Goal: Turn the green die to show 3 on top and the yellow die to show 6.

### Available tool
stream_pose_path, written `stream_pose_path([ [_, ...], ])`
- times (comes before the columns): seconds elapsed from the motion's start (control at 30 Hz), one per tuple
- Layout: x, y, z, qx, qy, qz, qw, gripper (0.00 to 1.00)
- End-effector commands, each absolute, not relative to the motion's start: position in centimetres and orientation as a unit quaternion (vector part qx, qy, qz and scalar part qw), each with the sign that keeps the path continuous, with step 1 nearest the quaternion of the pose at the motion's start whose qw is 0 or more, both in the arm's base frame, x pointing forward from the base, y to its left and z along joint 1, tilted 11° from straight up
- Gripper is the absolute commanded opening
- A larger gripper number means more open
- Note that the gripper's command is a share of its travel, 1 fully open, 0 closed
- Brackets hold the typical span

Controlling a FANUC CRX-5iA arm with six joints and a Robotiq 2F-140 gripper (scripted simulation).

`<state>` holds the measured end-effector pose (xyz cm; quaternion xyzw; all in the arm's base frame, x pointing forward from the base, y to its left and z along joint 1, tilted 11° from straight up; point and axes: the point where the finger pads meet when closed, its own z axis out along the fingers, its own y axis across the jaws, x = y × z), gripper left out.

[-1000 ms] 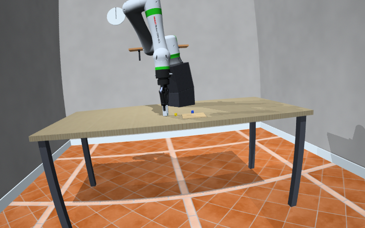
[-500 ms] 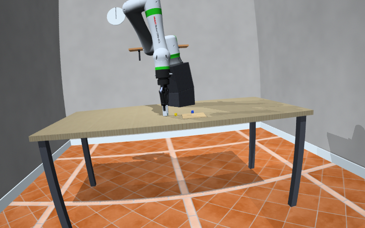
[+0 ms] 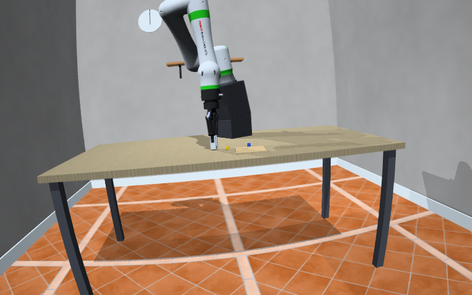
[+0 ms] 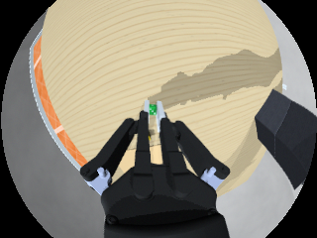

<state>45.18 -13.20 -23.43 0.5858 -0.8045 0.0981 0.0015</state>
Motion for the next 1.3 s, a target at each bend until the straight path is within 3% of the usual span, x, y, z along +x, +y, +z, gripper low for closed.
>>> stream_pose_path([
  [0.0, 45.2, -13.1, -23.0, 0.586, -0.805, 0.098, 0.002, 0.07],
  [1.27, 44.1, -11.7, -14.1, 0.586, -0.805, 0.098, 0.002, 0.07],
])
